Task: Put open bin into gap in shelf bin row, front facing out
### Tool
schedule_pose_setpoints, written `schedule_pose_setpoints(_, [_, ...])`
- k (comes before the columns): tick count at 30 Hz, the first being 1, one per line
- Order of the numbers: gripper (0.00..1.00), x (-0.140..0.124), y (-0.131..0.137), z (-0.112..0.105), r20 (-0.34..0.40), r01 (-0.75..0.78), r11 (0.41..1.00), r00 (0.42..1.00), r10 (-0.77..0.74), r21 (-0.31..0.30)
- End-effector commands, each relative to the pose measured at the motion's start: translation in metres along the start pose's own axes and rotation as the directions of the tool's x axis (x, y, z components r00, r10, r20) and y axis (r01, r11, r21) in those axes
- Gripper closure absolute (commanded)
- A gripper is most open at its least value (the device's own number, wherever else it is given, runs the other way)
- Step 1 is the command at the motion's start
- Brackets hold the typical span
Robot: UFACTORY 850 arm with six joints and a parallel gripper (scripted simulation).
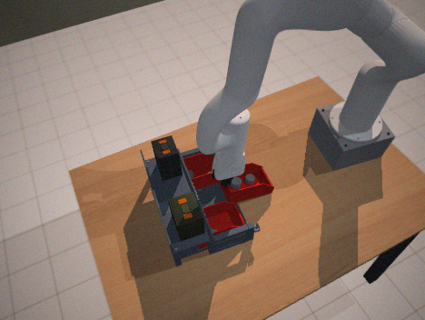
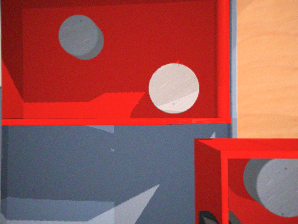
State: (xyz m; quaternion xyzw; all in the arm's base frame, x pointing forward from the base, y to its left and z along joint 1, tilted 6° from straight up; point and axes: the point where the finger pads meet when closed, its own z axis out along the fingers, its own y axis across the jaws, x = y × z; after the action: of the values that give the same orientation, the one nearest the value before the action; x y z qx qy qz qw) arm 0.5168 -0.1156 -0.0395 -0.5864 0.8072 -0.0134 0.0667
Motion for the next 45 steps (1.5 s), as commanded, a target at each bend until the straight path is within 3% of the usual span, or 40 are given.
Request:
schedule_pose_setpoints(1, [1.0,0.0,-0.0008,-0.0004,0.005,0.001,1.0,1.0,-0.001,0.022])
schedule_pose_setpoints(40, [1.0,0.0,-0.0002,-0.0003,0.005,0.001,1.0,1.0,-0.001,0.022])
schedule_pose_setpoints(41, [0.66,0.0,-0.0004,-0.0004,0.005,0.001,1.0,1.0,-0.001,0.018])
schedule_pose_setpoints(45, [0.66,0.0,-0.0004,-0.0004,0.005,0.001,1.0,1.0,-0.001,0.018])
